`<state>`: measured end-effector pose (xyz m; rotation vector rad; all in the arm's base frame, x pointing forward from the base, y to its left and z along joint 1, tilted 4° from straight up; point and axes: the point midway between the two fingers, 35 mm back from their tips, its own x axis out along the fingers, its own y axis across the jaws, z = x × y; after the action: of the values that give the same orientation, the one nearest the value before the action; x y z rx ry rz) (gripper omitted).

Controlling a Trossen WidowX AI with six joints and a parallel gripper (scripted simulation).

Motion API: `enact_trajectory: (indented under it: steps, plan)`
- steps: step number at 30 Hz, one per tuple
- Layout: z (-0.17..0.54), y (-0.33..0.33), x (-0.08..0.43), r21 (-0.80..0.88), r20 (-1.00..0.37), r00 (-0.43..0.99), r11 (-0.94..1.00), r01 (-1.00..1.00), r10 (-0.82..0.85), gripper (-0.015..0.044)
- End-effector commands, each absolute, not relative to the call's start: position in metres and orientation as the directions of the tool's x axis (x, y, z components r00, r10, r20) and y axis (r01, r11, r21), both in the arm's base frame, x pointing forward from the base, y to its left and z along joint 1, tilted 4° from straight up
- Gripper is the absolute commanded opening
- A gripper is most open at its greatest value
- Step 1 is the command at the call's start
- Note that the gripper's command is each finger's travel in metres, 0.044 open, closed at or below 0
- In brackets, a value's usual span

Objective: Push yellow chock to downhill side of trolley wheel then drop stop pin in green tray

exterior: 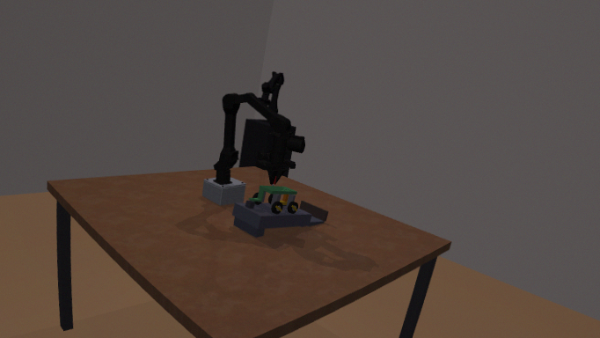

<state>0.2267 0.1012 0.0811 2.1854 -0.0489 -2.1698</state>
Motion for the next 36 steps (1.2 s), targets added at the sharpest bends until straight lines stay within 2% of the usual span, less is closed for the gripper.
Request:
enact_trajectory:
  steps: [1,14,23,36]
  plan:
    - [0.079,0.101,0.223,0.058,-0.998,0.006,-0.997,0.044,-0.058,0.0000]
    - [0.061,0.099,0.199,0.046,-0.999,-0.005,-0.994,0.102,-0.046,0.0000]
    - [0.037,0.105,0.200,-0.115,-0.993,-0.024,-0.988,0.100,0.113,0.0000]
    - [0.003,0.121,0.198,-0.125,-0.992,-0.025,-0.987,0.100,0.123,0.0000]
